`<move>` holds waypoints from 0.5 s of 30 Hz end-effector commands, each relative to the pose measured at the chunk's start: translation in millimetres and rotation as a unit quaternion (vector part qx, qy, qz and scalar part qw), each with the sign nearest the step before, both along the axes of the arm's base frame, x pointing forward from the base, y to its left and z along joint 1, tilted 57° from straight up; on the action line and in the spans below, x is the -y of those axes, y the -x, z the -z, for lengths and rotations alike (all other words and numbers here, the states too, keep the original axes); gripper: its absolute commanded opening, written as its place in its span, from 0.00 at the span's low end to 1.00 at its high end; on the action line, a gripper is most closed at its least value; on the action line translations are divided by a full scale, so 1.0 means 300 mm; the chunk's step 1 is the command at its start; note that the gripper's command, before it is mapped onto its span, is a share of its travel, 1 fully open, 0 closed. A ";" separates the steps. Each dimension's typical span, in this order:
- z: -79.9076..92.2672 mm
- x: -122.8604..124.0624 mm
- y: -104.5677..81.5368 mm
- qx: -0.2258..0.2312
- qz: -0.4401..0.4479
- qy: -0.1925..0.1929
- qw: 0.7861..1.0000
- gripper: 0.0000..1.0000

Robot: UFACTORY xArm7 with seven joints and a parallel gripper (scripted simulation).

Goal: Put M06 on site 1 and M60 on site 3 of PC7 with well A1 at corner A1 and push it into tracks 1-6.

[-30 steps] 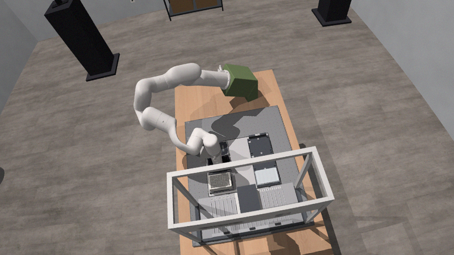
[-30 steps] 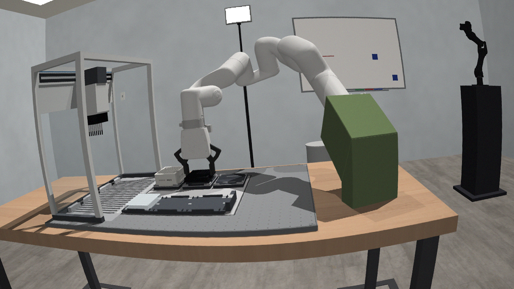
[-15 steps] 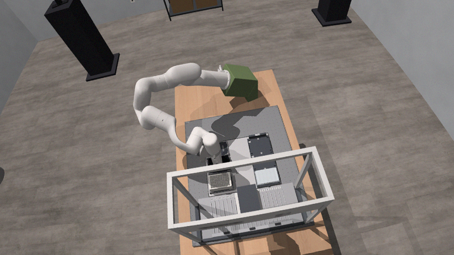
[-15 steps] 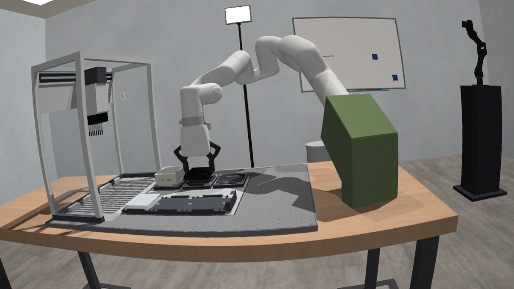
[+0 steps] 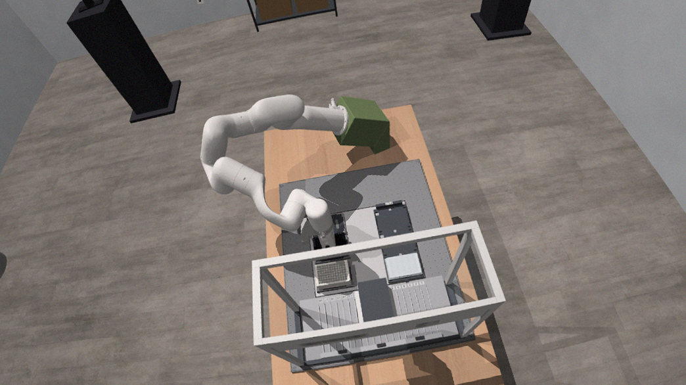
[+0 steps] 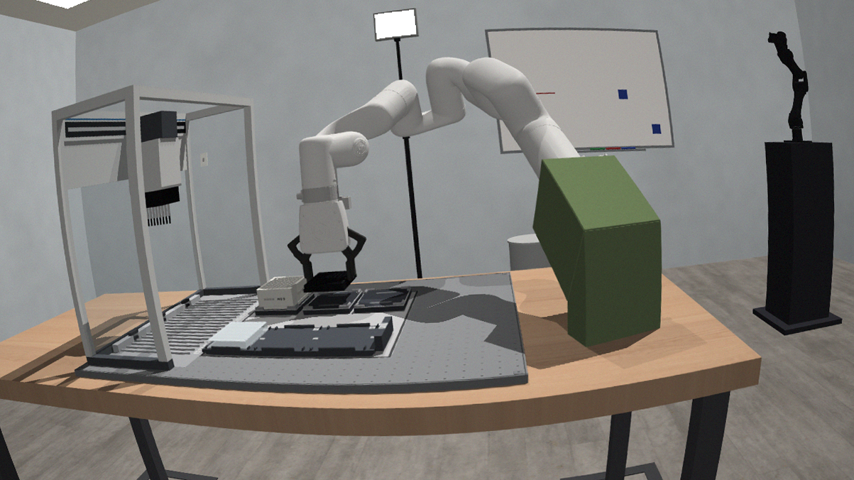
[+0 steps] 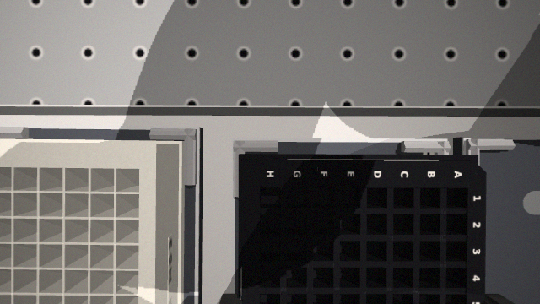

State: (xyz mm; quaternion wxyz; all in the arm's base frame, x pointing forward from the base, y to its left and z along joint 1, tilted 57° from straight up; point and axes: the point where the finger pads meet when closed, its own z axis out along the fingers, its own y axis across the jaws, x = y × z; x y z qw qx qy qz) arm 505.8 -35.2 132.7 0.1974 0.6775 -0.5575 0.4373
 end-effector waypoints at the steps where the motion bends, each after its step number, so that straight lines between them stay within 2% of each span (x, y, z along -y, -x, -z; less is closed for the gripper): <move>1: -0.010 -0.018 0.002 0.001 -0.002 -0.001 1.000 0.00; 15: -0.052 -0.076 0.032 0.001 -0.002 -0.001 1.000 0.00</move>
